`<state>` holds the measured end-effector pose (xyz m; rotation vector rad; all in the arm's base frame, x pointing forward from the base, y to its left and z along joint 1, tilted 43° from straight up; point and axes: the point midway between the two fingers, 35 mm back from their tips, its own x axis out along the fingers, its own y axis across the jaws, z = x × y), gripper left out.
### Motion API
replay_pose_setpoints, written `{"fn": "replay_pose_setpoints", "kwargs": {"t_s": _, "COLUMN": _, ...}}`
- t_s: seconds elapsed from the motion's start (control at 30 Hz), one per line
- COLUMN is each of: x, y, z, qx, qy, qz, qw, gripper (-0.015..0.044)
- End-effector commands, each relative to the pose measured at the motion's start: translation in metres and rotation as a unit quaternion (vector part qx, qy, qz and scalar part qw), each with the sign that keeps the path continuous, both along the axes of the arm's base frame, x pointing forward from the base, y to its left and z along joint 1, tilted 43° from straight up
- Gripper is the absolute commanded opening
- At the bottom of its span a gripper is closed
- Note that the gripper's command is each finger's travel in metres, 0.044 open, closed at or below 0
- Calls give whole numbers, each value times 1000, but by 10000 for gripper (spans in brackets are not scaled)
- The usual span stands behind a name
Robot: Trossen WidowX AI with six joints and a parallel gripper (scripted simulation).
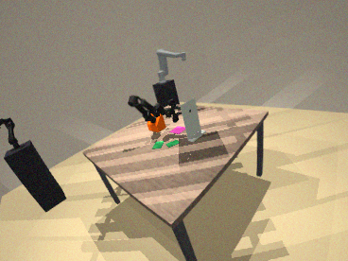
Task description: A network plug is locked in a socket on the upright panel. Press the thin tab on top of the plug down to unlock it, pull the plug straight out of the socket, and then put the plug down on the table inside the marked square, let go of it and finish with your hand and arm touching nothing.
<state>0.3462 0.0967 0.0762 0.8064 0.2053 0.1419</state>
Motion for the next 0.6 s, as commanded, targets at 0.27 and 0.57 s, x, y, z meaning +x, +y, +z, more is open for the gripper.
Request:
{"fn": "replay_pose_setpoints", "kwargs": {"t_s": 0.27, "x": 16, "y": 1, "z": -1, "qx": 3, "qy": 1, "qz": -1, "qw": 1000, "gripper": 156}}
{"fn": "replay_pose_setpoints", "kwargs": {"t_s": 0.57, "x": 30, "y": 1, "z": 0, "qx": 3, "qy": 1, "qz": -1, "qw": 1000, "gripper": 156}}
